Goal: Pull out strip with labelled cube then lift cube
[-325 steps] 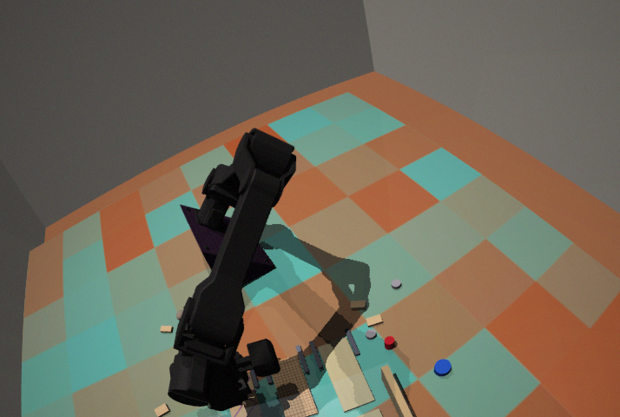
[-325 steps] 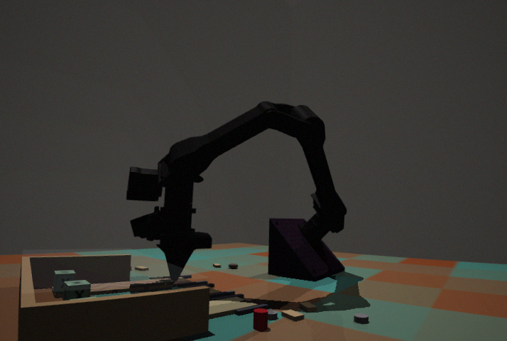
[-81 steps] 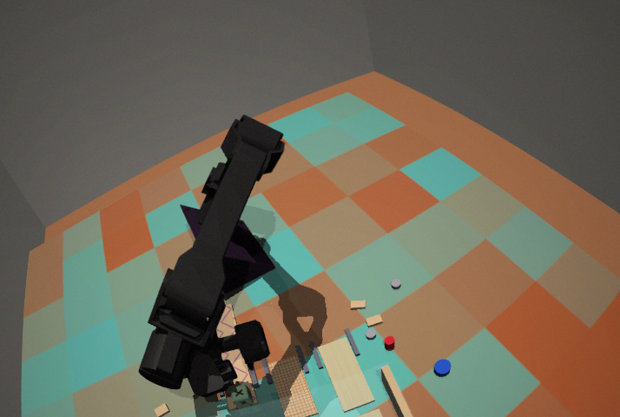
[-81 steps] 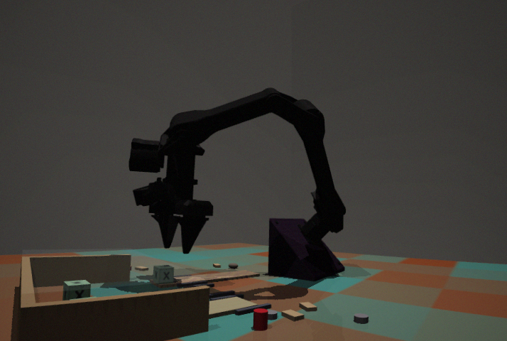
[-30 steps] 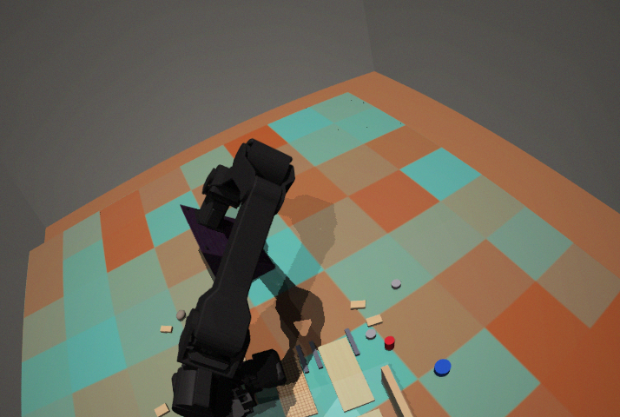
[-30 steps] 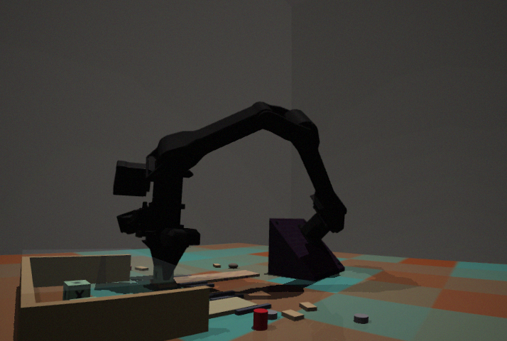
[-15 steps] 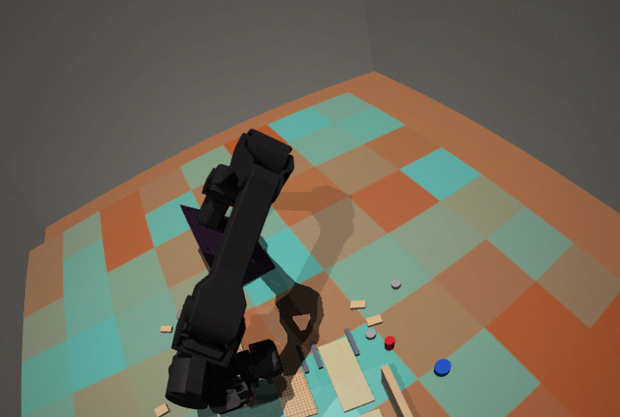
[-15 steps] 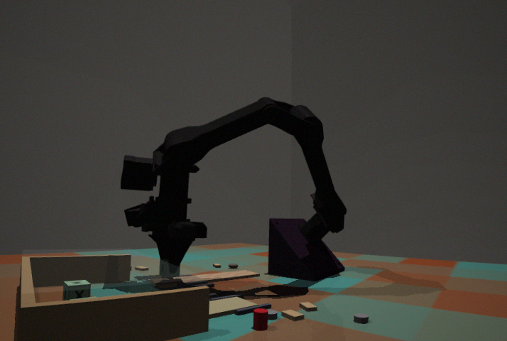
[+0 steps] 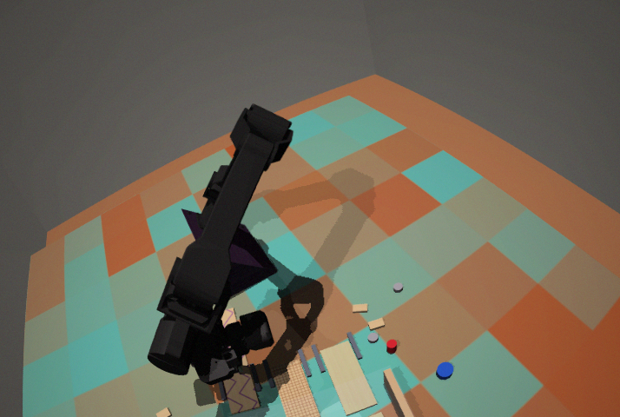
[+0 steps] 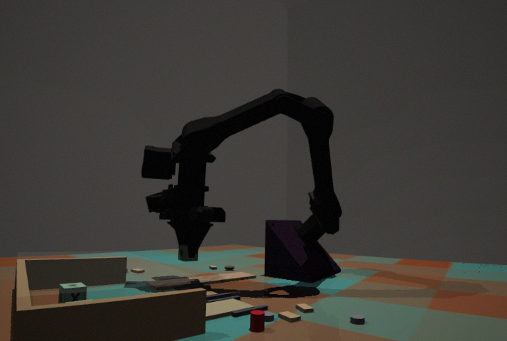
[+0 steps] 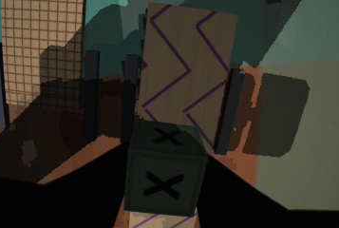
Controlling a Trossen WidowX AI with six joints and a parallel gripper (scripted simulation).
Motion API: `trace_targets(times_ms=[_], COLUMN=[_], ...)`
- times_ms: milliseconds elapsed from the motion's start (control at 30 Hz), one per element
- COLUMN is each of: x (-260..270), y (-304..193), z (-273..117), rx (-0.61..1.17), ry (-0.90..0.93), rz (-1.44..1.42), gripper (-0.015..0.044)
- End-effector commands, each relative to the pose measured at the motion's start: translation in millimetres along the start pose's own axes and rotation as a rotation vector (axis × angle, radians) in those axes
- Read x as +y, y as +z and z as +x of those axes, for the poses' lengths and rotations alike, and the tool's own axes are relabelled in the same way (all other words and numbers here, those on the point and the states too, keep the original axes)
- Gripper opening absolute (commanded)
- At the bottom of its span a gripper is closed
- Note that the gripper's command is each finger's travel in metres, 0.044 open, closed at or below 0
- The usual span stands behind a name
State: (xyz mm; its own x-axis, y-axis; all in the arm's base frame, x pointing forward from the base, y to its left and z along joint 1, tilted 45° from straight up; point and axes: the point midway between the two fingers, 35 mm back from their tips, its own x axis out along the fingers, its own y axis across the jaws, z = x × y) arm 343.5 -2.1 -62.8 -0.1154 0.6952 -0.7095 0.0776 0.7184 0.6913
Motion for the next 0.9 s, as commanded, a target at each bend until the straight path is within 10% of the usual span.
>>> trace_targets(times_ms=[0,867], x=[0,1], y=[-13,-45], z=[1,-35], rx=[0.009,0.010], ry=[-0.003,-0.004], rz=[0.001,0.002], gripper=[0.0000,0.0000])
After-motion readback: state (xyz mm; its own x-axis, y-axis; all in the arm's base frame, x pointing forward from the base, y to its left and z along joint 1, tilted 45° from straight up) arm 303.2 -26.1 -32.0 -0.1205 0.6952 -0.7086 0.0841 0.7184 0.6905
